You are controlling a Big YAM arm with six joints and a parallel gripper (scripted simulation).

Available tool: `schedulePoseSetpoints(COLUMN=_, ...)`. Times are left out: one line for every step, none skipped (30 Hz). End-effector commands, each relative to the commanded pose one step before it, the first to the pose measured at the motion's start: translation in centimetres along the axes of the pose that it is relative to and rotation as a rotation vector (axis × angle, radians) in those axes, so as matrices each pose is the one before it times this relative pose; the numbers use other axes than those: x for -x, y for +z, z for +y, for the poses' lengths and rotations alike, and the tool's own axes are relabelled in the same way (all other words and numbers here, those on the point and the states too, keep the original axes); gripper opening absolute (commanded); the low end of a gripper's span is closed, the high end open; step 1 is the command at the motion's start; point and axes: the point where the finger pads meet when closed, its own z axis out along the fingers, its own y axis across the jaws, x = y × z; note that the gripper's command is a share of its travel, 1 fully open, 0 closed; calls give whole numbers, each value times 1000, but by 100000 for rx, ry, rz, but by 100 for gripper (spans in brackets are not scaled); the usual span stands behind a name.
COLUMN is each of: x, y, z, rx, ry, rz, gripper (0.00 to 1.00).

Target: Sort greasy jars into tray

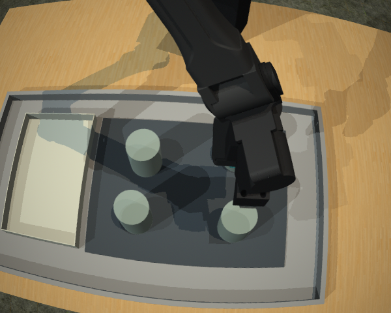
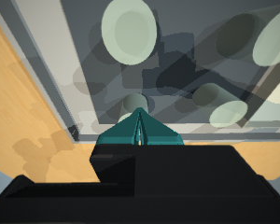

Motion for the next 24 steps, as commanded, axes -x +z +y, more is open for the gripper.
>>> schedulePoseSetpoints(x=1454, y=-346, z=1449, rx=1505, ry=395, rz=-1479, gripper=0)
schedulePoseSetpoints(x=0, y=0, z=0, rx=0, ry=0, rz=0, gripper=0)
schedulePoseSetpoints(x=0, y=0, z=0, rx=0, ry=0, rz=0, gripper=0)
schedulePoseSetpoints(x=0, y=0, z=0, rx=0, ry=0, rz=0, gripper=0)
schedulePoseSetpoints(x=0, y=0, z=0, rx=0, ry=0, rz=0, gripper=0)
schedulePoseSetpoints(x=0, y=478, z=0, rx=0, ry=0, rz=0, gripper=0)
schedulePoseSetpoints(x=0, y=477, z=0, rx=0, ry=0, rz=0, gripper=0)
schedulePoseSetpoints(x=0, y=478, z=0, rx=0, ry=0, rz=0, gripper=0)
schedulePoseSetpoints(x=0, y=477, z=0, rx=0, ry=0, rz=0, gripper=0)
schedulePoseSetpoints(x=0, y=0, z=0, rx=0, ry=0, rz=0, gripper=0)
schedulePoseSetpoints(x=0, y=0, z=0, rx=0, ry=0, rz=0, gripper=0)
schedulePoseSetpoints(x=0, y=478, z=0, rx=0, ry=0, rz=0, gripper=0)
schedulePoseSetpoints(x=0, y=477, z=0, rx=0, ry=0, rz=0, gripper=0)
schedulePoseSetpoints(x=0, y=478, z=0, rx=0, ry=0, rz=0, gripper=0)
schedulePoseSetpoints(x=0, y=477, z=0, rx=0, ry=0, rz=0, gripper=0)
schedulePoseSetpoints(x=0, y=478, z=0, rx=0, ry=0, rz=0, gripper=0)
schedulePoseSetpoints(x=0, y=477, z=0, rx=0, ry=0, rz=0, gripper=0)
schedulePoseSetpoints(x=0, y=478, z=0, rx=0, ry=0, rz=0, gripper=0)
schedulePoseSetpoints(x=0, y=477, z=0, rx=0, ry=0, rz=0, gripper=0)
schedulePoseSetpoints(x=0, y=478, z=0, rx=0, ry=0, rz=0, gripper=0)
schedulePoseSetpoints(x=0, y=477, z=0, rx=0, ry=0, rz=0, gripper=0)
schedulePoseSetpoints(x=0, y=478, z=0, rx=0, ry=0, rz=0, gripper=0)
schedulePoseSetpoints(x=0, y=477, z=0, rx=0, ry=0, rz=0, gripper=0)
schedulePoseSetpoints(x=0, y=0, z=0, rx=0, ry=0, rz=0, gripper=0)
